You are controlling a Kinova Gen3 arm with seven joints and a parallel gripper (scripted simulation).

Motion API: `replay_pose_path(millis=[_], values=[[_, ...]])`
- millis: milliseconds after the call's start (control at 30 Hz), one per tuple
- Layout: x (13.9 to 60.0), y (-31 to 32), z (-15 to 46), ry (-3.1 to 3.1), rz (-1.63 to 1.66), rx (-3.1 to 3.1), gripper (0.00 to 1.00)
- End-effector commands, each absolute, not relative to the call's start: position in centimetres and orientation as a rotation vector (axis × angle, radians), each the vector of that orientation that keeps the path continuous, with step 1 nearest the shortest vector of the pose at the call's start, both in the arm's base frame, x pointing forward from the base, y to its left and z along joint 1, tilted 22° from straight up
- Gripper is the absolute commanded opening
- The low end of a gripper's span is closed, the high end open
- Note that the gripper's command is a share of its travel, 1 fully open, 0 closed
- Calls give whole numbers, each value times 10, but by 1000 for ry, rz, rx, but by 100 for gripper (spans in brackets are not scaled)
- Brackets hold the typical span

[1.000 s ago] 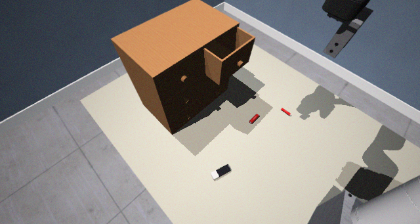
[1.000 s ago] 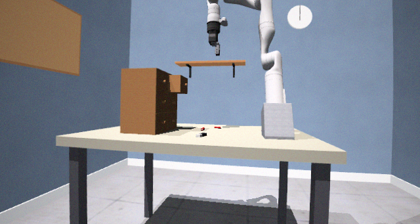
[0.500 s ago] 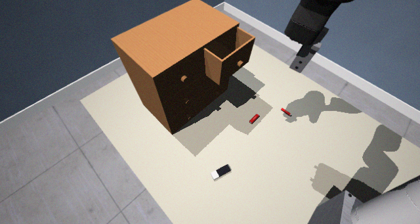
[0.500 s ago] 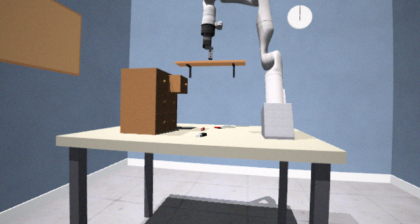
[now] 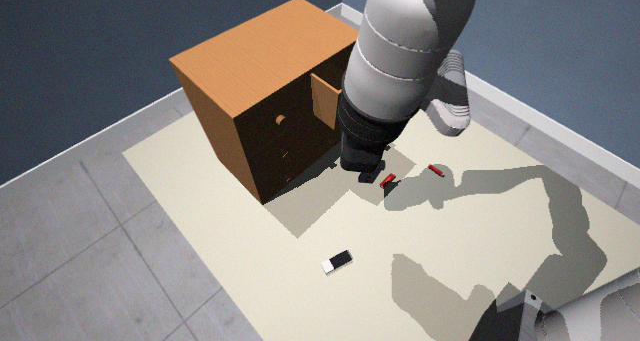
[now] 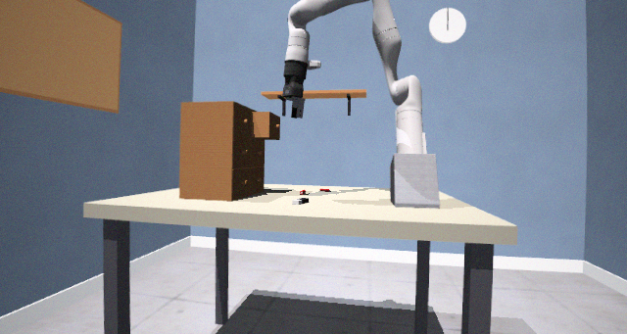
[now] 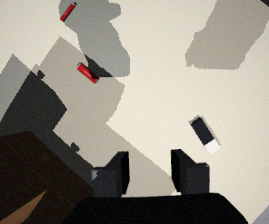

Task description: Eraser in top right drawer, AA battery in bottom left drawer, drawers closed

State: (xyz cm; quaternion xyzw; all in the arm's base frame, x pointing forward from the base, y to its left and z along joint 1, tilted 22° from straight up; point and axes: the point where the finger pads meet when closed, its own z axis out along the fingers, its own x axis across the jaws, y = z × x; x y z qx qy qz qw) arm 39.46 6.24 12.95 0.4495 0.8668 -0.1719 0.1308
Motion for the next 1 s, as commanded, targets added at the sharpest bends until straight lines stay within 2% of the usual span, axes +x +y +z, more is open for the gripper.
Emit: replay_pose_path(millis=[0,167,233,533,933,967], values=[[395,55,81,2597,-571,1203,67],[392,56,22,2730,-589,1013,67],[392,56,22,2730,-589,1013,67],[371,54,-67,2922,-587,725,67],[363,55,-89,2968,-577,651,67],[363,55,-89,2968,-577,651,75]])
